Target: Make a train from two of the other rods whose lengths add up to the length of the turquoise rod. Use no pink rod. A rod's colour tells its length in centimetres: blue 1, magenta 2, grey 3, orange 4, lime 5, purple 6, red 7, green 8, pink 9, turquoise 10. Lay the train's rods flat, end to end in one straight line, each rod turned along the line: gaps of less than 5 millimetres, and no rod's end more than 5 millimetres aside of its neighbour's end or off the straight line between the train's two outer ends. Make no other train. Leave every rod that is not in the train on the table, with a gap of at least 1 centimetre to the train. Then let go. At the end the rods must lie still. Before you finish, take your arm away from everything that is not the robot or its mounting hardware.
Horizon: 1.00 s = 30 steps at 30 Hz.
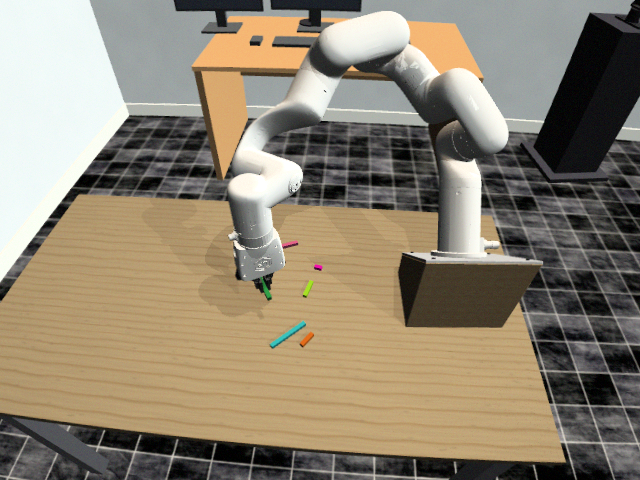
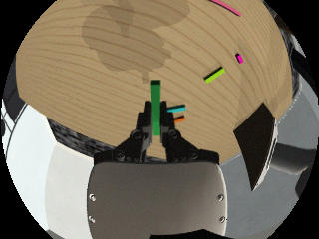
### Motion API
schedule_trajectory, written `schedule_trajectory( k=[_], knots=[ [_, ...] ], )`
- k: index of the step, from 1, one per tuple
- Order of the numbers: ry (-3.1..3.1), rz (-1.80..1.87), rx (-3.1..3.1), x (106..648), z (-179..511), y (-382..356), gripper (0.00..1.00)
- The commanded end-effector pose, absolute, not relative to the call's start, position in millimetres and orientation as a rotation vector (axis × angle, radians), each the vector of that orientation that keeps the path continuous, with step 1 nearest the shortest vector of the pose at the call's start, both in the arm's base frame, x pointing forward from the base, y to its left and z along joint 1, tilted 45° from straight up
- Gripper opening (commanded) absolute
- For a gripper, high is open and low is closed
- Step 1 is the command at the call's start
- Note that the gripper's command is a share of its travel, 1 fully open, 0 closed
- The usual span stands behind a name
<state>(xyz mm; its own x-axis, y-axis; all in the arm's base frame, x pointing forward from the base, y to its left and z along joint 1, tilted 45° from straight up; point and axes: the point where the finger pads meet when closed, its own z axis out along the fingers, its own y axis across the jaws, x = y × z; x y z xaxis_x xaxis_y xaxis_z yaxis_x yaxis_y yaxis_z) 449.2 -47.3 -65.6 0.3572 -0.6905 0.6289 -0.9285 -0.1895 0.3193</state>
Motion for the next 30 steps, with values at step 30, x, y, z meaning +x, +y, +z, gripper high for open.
schedule_trajectory(
  k=[30],
  knots=[
    [-0.49, 0.069, 2.309, 362, 42, -143, 0.04]
  ],
)
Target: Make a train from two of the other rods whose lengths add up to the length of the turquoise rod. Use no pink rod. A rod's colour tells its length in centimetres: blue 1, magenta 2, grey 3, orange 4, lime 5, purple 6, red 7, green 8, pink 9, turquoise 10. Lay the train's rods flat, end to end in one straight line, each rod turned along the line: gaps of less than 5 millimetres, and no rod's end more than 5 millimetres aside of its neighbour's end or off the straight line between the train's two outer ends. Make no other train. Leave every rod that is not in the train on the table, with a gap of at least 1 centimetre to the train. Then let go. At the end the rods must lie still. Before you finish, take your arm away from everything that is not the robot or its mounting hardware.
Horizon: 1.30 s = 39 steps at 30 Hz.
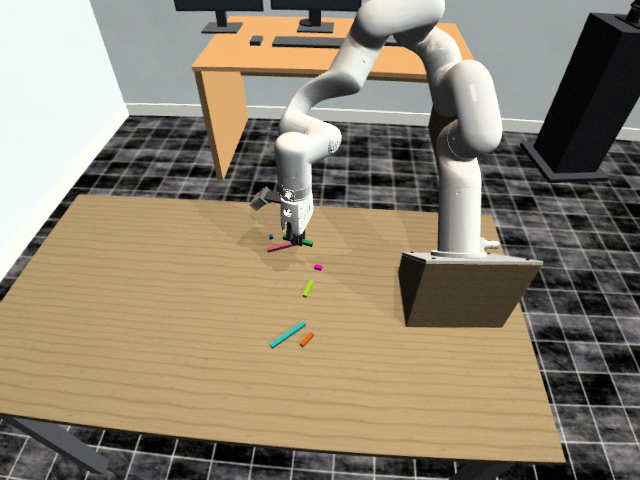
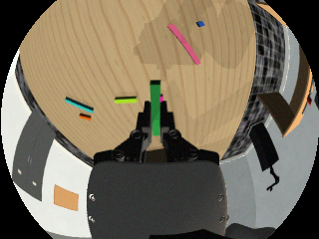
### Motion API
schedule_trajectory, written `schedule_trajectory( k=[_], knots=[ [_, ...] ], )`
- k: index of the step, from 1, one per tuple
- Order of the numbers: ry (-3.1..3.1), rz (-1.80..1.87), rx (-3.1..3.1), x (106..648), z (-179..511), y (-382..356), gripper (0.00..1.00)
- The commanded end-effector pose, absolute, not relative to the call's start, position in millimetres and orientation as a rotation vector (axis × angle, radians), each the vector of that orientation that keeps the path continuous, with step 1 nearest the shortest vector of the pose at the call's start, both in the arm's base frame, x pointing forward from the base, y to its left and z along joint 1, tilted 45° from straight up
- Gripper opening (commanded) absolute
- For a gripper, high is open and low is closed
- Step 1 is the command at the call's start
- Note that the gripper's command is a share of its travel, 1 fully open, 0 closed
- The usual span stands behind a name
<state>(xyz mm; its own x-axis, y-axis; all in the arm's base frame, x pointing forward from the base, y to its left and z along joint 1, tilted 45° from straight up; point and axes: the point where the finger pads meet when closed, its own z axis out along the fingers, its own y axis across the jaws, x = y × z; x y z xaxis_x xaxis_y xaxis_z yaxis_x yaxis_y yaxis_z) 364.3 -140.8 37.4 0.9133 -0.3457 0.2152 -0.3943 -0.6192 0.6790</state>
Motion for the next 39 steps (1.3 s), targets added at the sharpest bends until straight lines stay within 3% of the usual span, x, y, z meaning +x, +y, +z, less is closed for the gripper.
schedule_trajectory(
  k=[1, 39],
  knots=[
    [-0.49, 0.069, 2.309, 362, 42, -143, 0.04],
    [-0.49, 0.068, 2.31, 354, -12, -199, 0.04]
  ],
)
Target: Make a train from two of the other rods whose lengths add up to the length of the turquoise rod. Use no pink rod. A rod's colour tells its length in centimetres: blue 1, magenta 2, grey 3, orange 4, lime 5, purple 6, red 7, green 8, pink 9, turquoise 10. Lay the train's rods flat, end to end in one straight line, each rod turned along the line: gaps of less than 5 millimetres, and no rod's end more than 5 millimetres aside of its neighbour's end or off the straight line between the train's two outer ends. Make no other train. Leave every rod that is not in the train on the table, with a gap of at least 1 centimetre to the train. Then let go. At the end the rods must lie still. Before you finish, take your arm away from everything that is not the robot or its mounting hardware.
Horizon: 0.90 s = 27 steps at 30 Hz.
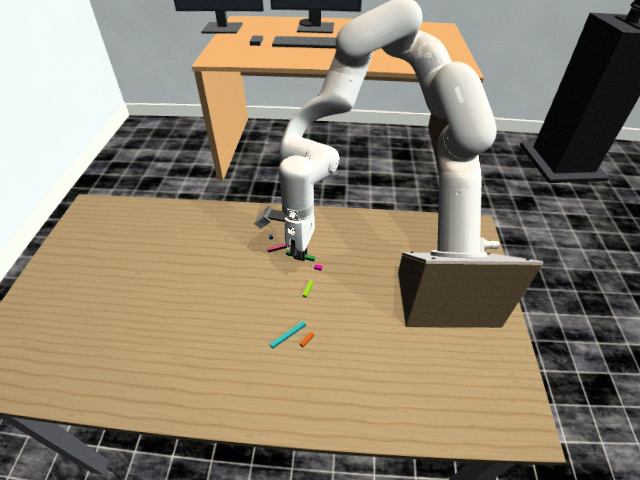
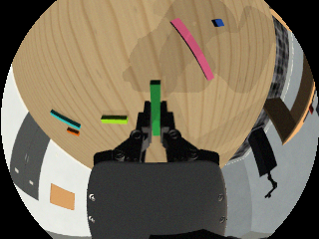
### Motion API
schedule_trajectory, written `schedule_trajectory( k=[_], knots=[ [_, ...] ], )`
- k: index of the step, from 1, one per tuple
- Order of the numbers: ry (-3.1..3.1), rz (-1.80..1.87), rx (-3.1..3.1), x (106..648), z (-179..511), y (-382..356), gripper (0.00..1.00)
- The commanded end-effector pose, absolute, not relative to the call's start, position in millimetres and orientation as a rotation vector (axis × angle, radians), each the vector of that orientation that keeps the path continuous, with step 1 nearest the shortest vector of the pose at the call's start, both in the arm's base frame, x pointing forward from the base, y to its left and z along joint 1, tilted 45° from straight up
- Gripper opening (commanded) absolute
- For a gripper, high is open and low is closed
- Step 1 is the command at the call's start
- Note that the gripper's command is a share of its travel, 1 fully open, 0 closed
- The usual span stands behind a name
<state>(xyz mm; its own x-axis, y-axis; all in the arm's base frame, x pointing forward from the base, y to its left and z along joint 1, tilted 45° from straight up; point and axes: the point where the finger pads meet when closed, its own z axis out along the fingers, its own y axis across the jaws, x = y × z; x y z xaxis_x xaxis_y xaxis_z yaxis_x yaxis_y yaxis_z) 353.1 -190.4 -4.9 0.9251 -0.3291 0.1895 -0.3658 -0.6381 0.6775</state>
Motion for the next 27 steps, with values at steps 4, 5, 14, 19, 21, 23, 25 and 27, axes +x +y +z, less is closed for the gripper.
schedule_trajectory(
  k=[4, 5, 14, 19, 21, 23, 25, 27],
  knots=[
    [-0.49, 0.068, 2.31, 353.9, -16.4, -202.7, 0.04],
    [-0.49, 0.068, 2.31, 353.9, -16.4, -202.7, 0.04],
    [-0.49, 0.068, 2.31, 353.7, -18.5, -204.9, 0.04],
    [-0.49, 0.068, 2.31, 353.7, -18.5, -204.9, 0.04],
    [-0.49, 0.068, 2.31, 353.7, -18.5, -204.9, 0.04],
    [-0.49, 0.068, 2.31, 353.7, -18.5, -204.9, 0.04],
    [-0.49, 0.068, 2.31, 353.7, -18.5, -204.9, 0.04],
    [-0.49, 0.068, 2.31, 353.7, -18.5, -204.9, 0.04]
  ],
)
